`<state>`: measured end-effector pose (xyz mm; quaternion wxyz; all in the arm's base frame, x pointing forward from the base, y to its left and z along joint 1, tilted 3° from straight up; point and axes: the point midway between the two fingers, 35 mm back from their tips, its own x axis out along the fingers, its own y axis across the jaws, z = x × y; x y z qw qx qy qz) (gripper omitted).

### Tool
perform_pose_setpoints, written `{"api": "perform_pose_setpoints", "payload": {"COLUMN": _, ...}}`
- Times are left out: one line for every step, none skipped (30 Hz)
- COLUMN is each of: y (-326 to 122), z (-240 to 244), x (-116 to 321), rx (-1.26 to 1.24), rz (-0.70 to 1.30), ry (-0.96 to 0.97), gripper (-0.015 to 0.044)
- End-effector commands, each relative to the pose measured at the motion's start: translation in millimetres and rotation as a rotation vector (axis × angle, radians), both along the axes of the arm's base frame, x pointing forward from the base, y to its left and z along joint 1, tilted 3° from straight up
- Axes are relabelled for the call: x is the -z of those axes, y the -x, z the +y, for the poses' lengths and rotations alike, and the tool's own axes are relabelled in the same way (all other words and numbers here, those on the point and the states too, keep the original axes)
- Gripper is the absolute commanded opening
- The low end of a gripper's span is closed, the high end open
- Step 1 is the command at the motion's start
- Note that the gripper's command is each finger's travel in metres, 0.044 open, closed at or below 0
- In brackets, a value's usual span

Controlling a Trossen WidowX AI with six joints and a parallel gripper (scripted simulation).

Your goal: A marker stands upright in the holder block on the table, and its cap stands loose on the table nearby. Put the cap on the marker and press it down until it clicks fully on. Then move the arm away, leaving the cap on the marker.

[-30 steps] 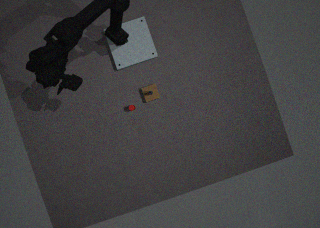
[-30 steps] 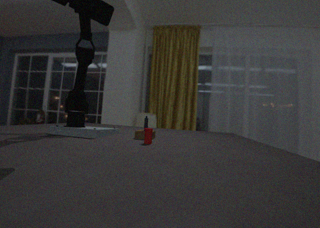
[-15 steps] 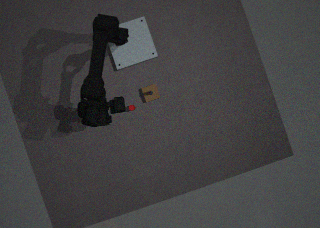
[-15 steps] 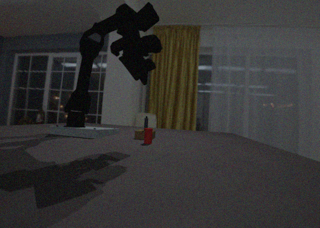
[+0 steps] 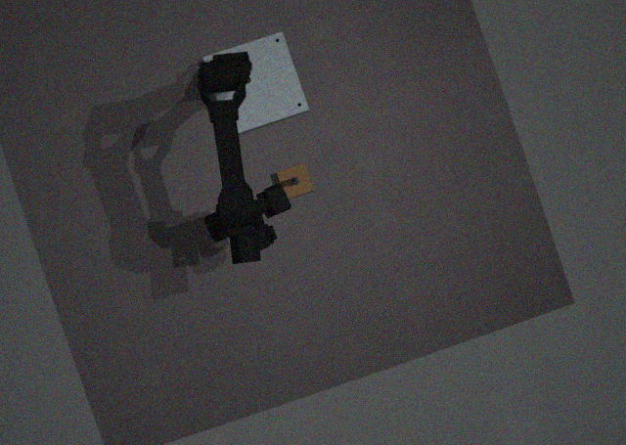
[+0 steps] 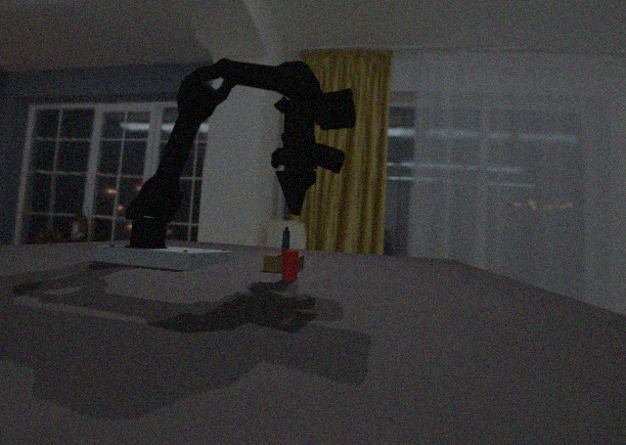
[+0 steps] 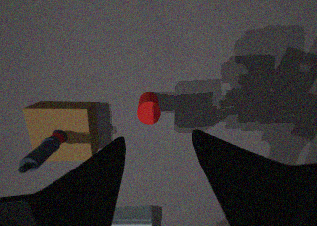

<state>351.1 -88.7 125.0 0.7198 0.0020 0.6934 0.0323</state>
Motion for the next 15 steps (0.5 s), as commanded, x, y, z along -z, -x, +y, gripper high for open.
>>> {"api": "perform_pose_setpoints", "payload": {"y": 1, "z": 5, "x": 27, "rx": -0.015, "rz": 0.016, "ry": 0.001, "gripper": 0.0241}}
{"api": "perform_pose_setpoints", "payload": {"y": 2, "z": 5, "x": 33, "rx": -0.015, "rz": 0.016, "ry": 0.001, "gripper": 0.0241}}
{"api": "perform_pose_setpoints", "payload": {"y": 2, "z": 5, "x": 35, "rx": -0.015, "rz": 0.016, "ry": 0.001, "gripper": 0.0241}}
{"api": "perform_pose_setpoints", "payload": {"y": 2, "z": 5, "x": 35, "rx": -0.015, "rz": 0.016, "ry": 0.001, "gripper": 0.0241}}
{"api": "perform_pose_setpoints", "payload": {"y": 2, "z": 5, "x": 35, "rx": -0.015, "rz": 0.016, "ry": 0.001, "gripper": 0.0241}}
{"api": "perform_pose_setpoints", "payload": {"y": 2, "z": 5, "x": 35, "rx": -0.015, "rz": 0.016, "ry": 0.001, "gripper": 0.0241}}
{"api": "perform_pose_setpoints", "payload": {"y": 2, "z": 6, "x": 36, "rx": -0.015, "rz": 0.016, "ry": 0.001, "gripper": 0.0241}}
{"api": "perform_pose_setpoints", "payload": {"y": 2, "z": 6, "x": 40, "rx": -0.015, "rz": 0.016, "ry": 0.001, "gripper": 0.0241}}
{"api": "perform_pose_setpoints", "payload": {"y": 2, "z": 7, "x": 45, "rx": -0.015, "rz": 0.016, "ry": 0.001, "gripper": 0.0241}}
{"api": "perform_pose_setpoints", "payload": {"y": 2, "z": 7, "x": 49, "rx": -0.015, "rz": 0.016, "ry": 0.0, "gripper": 0.0241}}
{"api": "perform_pose_setpoints", "payload": {"y": 2, "z": 8, "x": 50, "rx": -0.015, "rz": 0.016, "ry": 0.0, "gripper": 0.0241}}
{"api": "perform_pose_setpoints", "payload": {"y": 2, "z": 8, "x": 50, "rx": -0.015, "rz": 0.016, "ry": 0.0, "gripper": 0.0241}}
{"api": "perform_pose_setpoints", "payload": {"y": 2, "z": 8, "x": 50, "rx": -0.015, "rz": 0.016, "ry": 0.0, "gripper": 0.0241}}
{"api": "perform_pose_setpoints", "payload": {"y": 2, "z": 8, "x": 50, "rx": -0.015, "rz": 0.016, "ry": 0.0, "gripper": 0.0241}}
{"api": "perform_pose_setpoints", "payload": {"y": 2, "z": 8, "x": 51, "rx": -0.015, "rz": 0.016, "ry": 0.0, "gripper": 0.0241}}
